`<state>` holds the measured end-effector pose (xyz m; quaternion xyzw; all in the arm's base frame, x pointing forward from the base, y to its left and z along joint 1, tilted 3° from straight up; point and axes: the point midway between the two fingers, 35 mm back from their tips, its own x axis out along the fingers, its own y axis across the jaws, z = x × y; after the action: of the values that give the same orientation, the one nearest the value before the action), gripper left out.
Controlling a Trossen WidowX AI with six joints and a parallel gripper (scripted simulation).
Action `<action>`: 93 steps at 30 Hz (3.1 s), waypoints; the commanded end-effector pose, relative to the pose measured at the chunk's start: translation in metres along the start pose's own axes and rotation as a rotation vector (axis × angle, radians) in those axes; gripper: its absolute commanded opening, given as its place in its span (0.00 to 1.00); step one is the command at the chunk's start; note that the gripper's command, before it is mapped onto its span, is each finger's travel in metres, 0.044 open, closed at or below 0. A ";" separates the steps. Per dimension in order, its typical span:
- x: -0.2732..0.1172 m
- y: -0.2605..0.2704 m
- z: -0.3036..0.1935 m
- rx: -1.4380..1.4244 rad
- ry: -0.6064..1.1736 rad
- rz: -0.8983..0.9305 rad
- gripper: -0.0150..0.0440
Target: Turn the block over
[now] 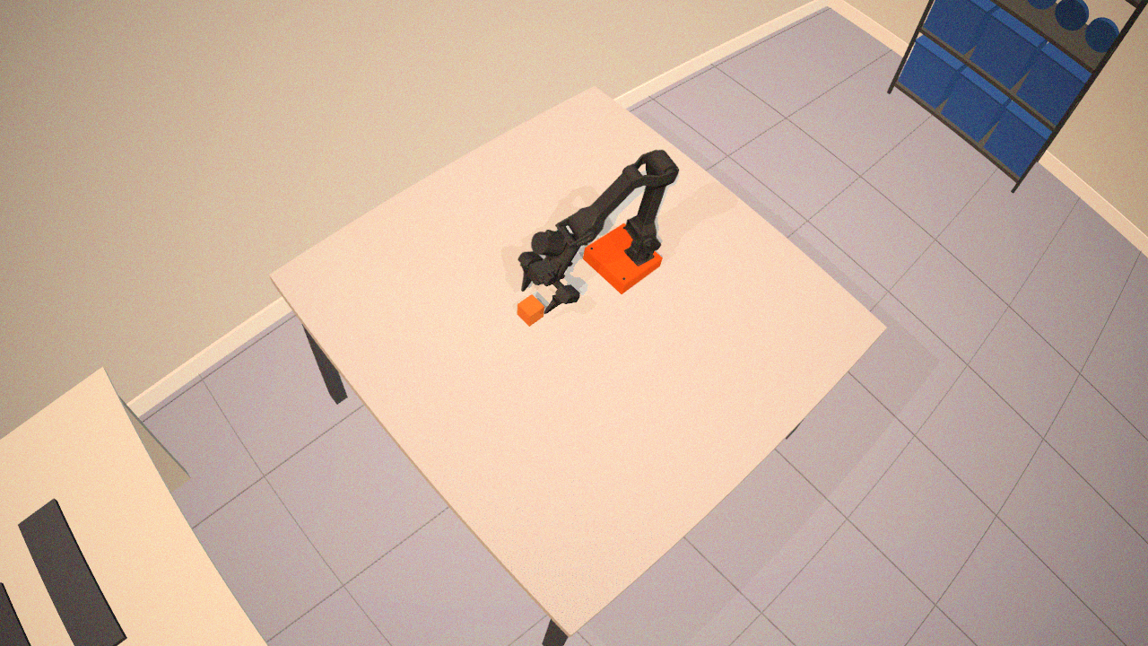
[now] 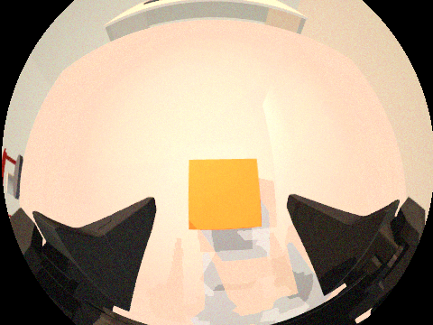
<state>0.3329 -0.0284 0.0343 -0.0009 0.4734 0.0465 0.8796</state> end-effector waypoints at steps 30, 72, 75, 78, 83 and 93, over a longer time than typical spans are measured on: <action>-0.037 0.002 0.061 -0.016 0.605 -0.021 1.00; 0.023 0.000 0.020 -0.016 0.605 -0.021 1.00; 0.027 0.000 0.017 -0.016 0.605 -0.021 1.00; 0.030 0.000 0.014 -0.016 0.605 -0.021 1.00; 0.035 0.000 0.011 -0.016 0.605 -0.021 1.00; 0.035 0.000 0.011 -0.016 0.605 -0.021 0.64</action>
<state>0.3627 -0.0249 0.0143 -0.0270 0.7105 0.0409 0.7020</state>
